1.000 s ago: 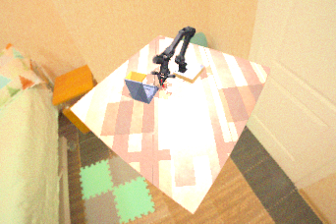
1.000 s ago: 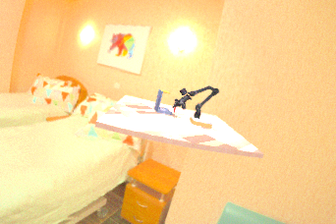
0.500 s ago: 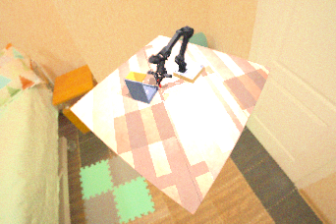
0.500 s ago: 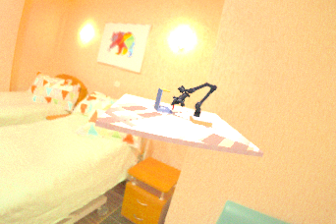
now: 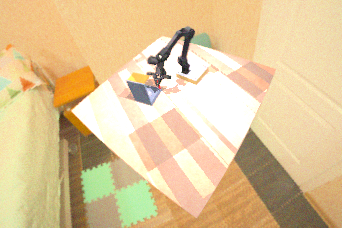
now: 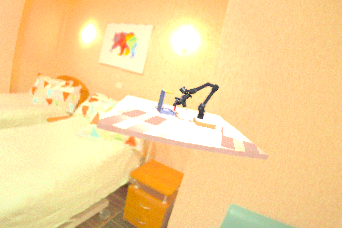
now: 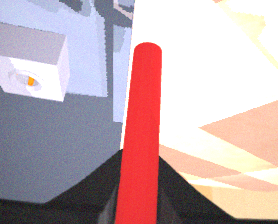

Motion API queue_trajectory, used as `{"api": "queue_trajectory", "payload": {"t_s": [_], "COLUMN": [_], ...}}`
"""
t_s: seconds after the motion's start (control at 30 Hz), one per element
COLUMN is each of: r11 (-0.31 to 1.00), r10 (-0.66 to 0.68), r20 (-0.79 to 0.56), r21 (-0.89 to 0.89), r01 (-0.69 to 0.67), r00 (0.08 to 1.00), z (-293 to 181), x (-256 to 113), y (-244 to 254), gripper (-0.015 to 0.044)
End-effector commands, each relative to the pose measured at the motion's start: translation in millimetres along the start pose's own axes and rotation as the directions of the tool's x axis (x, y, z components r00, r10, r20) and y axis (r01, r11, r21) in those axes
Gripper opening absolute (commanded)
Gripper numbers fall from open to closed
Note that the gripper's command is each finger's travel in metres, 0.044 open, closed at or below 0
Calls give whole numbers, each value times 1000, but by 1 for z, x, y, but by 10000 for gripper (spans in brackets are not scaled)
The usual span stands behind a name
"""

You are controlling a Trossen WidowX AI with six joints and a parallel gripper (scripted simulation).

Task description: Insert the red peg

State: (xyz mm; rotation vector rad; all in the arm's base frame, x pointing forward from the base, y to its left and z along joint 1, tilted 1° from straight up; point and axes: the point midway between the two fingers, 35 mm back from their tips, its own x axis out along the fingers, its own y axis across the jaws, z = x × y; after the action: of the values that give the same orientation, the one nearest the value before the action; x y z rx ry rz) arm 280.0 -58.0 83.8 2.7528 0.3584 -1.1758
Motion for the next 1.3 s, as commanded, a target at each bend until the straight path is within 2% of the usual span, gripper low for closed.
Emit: {"api": "queue_trajectory", "payload": {"t_s": [0.0, 1.27], "r11": [1000, 1000], "r10": [-1, 10], "r20": [-2, -20], "r21": [-3, 3], "r01": [1, -10], "r00": [1000, 1000], "z": [-2, 2], "x": [0, 4], "y": [7, 86], "gripper": [0, 0]}}
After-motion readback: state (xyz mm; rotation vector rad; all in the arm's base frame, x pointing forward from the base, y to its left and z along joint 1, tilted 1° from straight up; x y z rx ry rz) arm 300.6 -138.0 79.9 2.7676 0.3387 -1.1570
